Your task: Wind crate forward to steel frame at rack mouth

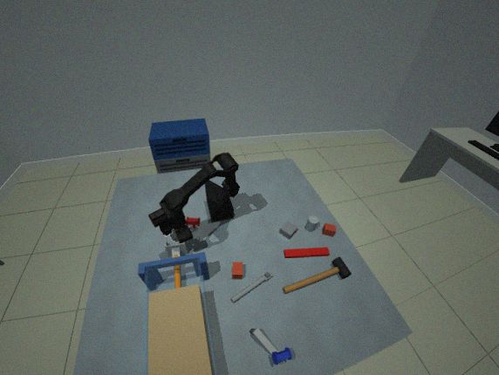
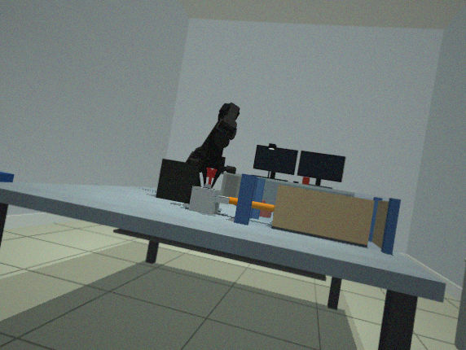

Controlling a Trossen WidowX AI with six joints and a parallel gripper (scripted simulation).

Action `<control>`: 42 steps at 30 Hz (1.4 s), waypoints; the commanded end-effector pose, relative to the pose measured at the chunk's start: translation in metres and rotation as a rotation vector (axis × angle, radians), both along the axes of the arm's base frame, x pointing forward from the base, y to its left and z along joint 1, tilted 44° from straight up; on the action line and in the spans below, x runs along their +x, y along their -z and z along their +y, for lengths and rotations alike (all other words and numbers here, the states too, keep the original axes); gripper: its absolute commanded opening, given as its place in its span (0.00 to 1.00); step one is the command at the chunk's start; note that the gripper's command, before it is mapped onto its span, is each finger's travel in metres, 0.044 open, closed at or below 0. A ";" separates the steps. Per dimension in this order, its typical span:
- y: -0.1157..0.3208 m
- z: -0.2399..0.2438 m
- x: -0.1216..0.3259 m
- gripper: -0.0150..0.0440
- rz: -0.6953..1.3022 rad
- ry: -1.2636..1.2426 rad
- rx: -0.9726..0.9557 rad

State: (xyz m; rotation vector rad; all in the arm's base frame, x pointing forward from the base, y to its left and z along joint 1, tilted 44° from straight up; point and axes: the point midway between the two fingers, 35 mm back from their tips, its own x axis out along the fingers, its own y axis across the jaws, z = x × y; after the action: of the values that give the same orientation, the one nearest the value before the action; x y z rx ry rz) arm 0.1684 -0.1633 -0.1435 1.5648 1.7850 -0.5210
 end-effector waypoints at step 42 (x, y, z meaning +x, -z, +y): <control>0.005 0.005 -0.002 0.25 -0.002 0.000 0.000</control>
State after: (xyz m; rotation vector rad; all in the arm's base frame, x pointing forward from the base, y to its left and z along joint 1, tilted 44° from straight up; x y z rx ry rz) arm 0.1680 -0.1604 -0.1454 1.5906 1.7733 -0.5345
